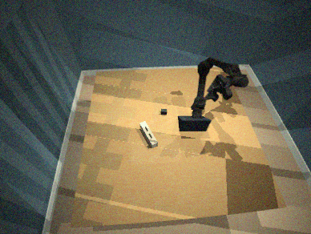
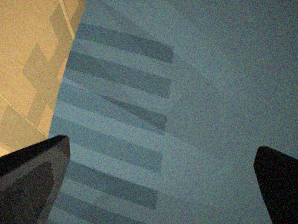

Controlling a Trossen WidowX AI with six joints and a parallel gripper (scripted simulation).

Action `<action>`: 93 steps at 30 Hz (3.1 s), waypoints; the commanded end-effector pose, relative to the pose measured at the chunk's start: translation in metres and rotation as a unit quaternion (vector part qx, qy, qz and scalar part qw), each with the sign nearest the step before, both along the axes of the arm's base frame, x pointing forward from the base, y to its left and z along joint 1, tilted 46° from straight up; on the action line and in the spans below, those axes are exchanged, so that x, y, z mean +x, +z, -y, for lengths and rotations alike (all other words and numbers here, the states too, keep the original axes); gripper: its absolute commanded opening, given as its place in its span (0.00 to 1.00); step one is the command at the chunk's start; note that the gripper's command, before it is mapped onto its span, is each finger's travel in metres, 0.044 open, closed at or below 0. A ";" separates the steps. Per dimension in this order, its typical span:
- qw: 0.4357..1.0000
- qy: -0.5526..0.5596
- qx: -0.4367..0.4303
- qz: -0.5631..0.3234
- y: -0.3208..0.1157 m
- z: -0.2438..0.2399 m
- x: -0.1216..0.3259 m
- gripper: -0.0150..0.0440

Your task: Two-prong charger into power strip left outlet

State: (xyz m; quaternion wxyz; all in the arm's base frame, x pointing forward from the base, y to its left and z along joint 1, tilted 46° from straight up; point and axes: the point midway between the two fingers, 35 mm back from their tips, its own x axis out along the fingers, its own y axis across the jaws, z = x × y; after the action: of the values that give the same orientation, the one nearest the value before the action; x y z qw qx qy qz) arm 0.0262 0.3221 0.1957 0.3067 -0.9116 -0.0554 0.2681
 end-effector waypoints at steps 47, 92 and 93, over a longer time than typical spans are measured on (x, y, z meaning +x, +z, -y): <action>0.915 -0.378 0.122 -0.065 -0.040 0.085 0.152 1.00; 0.658 -0.704 0.266 -0.019 -0.073 0.222 0.229 1.00; 0.651 -0.710 0.268 -0.017 -0.074 0.225 0.230 1.00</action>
State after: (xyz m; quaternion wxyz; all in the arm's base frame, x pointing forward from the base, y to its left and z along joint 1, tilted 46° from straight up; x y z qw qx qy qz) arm 0.2548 0.1044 0.1243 0.6311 -0.5626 0.5332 -0.0290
